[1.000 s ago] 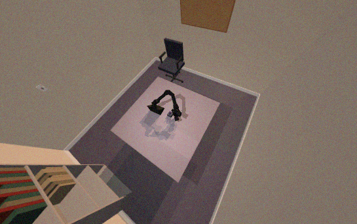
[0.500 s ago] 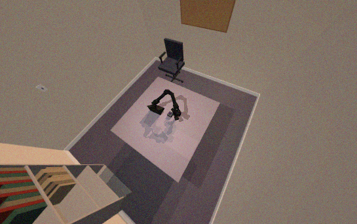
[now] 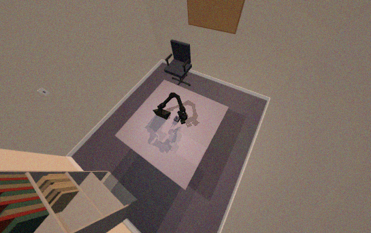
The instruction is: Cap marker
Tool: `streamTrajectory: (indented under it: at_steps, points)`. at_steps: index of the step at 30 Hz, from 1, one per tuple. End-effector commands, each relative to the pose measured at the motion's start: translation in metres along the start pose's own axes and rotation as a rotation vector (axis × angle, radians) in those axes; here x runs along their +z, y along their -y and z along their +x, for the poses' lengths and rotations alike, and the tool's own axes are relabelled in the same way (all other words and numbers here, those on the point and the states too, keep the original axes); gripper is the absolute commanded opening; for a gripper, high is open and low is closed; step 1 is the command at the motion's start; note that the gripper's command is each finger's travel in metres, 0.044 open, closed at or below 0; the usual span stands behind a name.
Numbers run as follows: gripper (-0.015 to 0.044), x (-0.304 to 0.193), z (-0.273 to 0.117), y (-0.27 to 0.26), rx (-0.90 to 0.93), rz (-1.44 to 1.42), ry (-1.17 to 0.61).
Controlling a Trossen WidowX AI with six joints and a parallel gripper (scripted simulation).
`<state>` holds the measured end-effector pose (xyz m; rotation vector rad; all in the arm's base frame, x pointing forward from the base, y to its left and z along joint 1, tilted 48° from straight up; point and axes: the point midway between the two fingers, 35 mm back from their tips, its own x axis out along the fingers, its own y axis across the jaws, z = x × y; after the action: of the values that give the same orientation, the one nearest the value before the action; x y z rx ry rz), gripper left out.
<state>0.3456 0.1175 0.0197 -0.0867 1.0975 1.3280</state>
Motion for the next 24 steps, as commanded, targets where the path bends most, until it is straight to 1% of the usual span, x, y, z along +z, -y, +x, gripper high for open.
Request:
streamTrajectory:
  at_steps: [1,24]
  points:
    - [0.0,-0.009,-0.01,-0.007,-0.003,0.001,-0.006]
    - [0.0,-0.066,-0.054,-0.066,0.0,0.004,-0.009]
